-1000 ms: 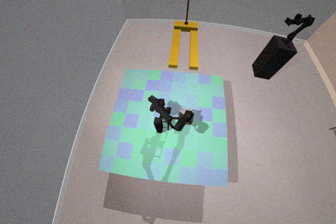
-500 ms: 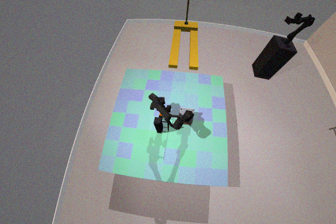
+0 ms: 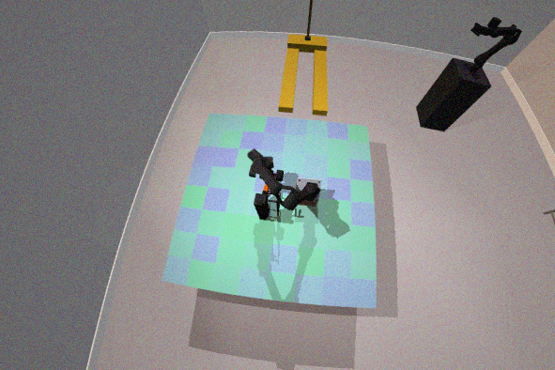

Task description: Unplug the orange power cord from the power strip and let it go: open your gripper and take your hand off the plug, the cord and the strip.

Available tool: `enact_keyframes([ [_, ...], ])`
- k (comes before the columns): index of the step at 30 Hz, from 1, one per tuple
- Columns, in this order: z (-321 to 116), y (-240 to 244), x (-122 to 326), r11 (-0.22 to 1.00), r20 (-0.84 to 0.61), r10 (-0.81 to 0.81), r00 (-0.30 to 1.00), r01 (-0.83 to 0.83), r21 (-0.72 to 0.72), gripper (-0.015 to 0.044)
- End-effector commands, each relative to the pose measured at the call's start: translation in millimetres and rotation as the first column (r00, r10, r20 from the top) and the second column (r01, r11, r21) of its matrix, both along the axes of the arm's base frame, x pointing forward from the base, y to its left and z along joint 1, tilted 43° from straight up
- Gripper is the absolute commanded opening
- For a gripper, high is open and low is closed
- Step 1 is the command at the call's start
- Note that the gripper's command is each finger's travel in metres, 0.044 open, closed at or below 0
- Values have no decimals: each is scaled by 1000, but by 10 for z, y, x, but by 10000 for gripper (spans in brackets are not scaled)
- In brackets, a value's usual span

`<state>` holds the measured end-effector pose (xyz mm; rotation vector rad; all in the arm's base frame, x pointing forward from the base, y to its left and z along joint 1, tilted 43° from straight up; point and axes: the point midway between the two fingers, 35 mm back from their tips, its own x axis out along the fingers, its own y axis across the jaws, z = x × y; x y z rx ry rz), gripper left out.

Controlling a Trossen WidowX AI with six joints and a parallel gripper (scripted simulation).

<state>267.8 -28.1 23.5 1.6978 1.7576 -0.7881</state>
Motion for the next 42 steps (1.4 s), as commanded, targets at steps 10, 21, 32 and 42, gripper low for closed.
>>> enact_keyframes([
  [10, -163, -148, -49, 1000, -3, 5, 1000, -5, -2, 0],
  [21, -272, -265, -30, 1000, -2, 5, 1000, -5, 1, 0],
  [32, -271, -288, -16, 1000, -2, 5, 1000, -5, 1, 0],
  [42, -267, -291, -25, 1000, -2, 5, 1000, -5, 1, 0],
])
